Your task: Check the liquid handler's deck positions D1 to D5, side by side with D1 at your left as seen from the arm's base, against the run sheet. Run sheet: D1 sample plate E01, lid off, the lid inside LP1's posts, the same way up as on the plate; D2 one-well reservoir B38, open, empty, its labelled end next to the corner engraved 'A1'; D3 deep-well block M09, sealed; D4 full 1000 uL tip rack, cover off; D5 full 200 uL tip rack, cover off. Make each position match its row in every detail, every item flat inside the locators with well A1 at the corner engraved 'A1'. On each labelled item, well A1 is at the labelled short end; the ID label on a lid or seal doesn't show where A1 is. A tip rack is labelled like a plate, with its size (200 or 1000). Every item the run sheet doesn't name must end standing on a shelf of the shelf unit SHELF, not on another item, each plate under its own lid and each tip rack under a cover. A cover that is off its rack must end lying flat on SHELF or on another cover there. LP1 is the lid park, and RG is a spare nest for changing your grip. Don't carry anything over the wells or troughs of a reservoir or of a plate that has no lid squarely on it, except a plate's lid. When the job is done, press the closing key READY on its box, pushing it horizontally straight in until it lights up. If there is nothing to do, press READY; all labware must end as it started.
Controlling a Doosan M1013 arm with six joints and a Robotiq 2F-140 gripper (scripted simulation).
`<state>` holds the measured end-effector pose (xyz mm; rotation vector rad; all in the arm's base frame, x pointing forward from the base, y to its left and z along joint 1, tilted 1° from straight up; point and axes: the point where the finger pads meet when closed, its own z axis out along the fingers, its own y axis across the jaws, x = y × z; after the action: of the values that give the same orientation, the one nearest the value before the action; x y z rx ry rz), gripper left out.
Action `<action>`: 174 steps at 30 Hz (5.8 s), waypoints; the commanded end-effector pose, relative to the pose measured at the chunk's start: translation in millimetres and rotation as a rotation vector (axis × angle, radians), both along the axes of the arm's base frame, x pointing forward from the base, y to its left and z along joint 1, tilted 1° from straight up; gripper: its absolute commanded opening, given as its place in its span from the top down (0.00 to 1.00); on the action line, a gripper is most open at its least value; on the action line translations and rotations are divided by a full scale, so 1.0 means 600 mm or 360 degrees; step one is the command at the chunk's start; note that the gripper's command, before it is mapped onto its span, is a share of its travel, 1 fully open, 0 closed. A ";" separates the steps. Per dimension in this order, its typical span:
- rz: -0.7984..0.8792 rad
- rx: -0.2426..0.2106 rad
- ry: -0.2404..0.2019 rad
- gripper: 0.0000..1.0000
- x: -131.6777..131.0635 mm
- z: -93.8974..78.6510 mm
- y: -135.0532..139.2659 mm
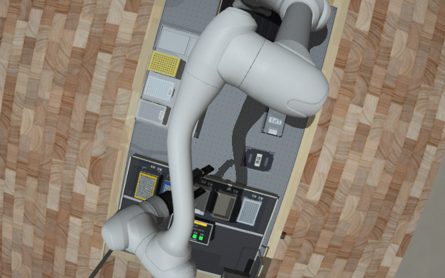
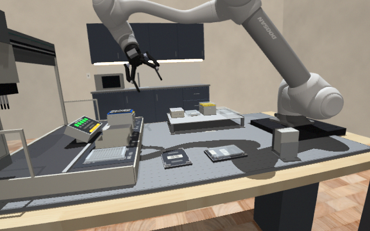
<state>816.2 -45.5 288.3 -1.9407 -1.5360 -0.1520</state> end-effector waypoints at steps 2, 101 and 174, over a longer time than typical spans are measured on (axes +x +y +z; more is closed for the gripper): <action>-0.0153 -0.0091 0.0016 0.21 -0.002 0.001 -0.004; -0.2153 -0.1118 0.0236 0.21 0.062 0.002 -0.117; -0.2152 -0.1111 0.0230 0.21 0.246 -0.084 -0.427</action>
<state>963.6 -301.2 243.5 -3.1282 0.1149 -0.0175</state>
